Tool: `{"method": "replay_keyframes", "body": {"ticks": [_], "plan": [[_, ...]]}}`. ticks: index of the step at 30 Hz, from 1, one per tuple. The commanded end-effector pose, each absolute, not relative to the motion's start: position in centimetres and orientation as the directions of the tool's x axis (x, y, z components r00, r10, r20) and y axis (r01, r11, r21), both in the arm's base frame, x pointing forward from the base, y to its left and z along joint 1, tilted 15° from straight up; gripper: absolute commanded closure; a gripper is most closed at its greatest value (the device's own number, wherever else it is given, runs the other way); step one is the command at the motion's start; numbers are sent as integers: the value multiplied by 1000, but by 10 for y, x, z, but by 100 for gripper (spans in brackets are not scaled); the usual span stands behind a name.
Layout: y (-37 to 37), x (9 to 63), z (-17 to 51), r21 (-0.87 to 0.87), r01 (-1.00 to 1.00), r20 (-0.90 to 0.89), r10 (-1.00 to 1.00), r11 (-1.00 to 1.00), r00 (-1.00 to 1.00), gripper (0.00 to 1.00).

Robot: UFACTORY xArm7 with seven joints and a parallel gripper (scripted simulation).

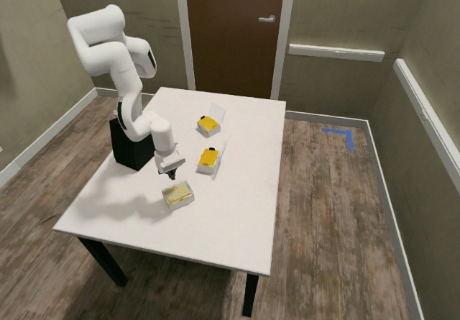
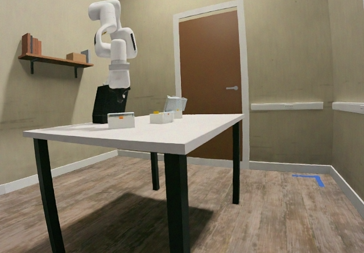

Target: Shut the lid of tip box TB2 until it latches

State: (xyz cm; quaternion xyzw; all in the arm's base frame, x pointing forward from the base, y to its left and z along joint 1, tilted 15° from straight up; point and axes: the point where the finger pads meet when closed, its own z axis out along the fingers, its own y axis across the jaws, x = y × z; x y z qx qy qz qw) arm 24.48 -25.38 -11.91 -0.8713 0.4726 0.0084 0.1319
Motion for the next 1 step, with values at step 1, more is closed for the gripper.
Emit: {"method": "replay_keyframes", "body": {"ticks": [1], "plan": [[-255, 245, -118, -221, -826, -136, -822, -519, 553, 100]]}}
